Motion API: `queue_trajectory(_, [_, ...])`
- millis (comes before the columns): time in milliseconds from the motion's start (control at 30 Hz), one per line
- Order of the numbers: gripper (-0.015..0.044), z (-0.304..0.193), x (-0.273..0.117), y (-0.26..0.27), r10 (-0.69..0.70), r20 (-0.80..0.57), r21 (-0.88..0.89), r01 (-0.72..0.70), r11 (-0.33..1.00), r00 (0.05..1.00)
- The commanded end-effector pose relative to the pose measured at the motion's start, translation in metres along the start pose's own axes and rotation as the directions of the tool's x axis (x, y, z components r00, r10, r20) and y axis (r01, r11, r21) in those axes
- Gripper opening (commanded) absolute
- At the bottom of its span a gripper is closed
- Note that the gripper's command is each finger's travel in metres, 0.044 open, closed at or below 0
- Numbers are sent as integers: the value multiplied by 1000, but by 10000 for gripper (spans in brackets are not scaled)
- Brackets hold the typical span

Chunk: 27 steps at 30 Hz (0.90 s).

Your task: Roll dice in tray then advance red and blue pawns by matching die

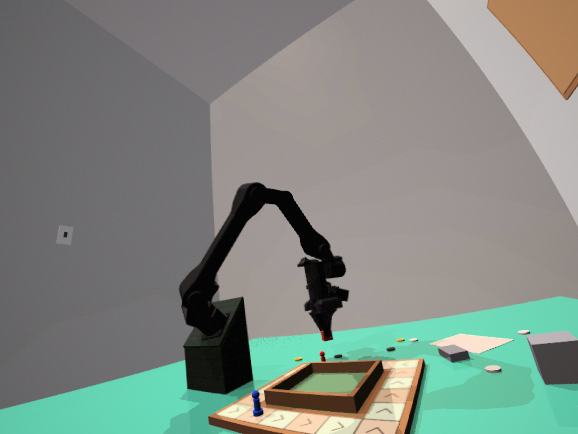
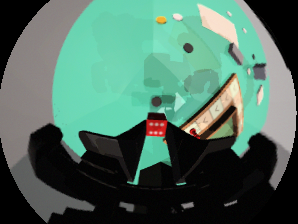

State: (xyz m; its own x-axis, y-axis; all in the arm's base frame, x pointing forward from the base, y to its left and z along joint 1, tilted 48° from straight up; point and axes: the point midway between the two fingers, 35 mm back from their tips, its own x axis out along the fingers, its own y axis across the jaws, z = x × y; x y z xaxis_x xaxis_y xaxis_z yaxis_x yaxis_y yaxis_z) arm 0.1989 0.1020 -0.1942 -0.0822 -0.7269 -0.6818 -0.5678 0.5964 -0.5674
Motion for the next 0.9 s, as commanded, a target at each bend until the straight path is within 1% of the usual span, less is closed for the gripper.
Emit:
queue_trajectory(0, [0, 3, -35, 2, 9, 8, 7, -9, 1000, 1000])
queue_trajectory(133, [0, 0, -68, 4, 9, 6, 7, -9, 1000, 1000])
queue_trajectory(200, [0, -1, -74, 4, 8, 6, 7, -8, 1000, 1000])
queue_trajectory(333, [0, 0, -74, 0, 10, 7, -7, -10, 1000, 1000])
queue_trajectory(867, [0, -4, -70, -91, 33, 33, -322, -20, 947, 999])
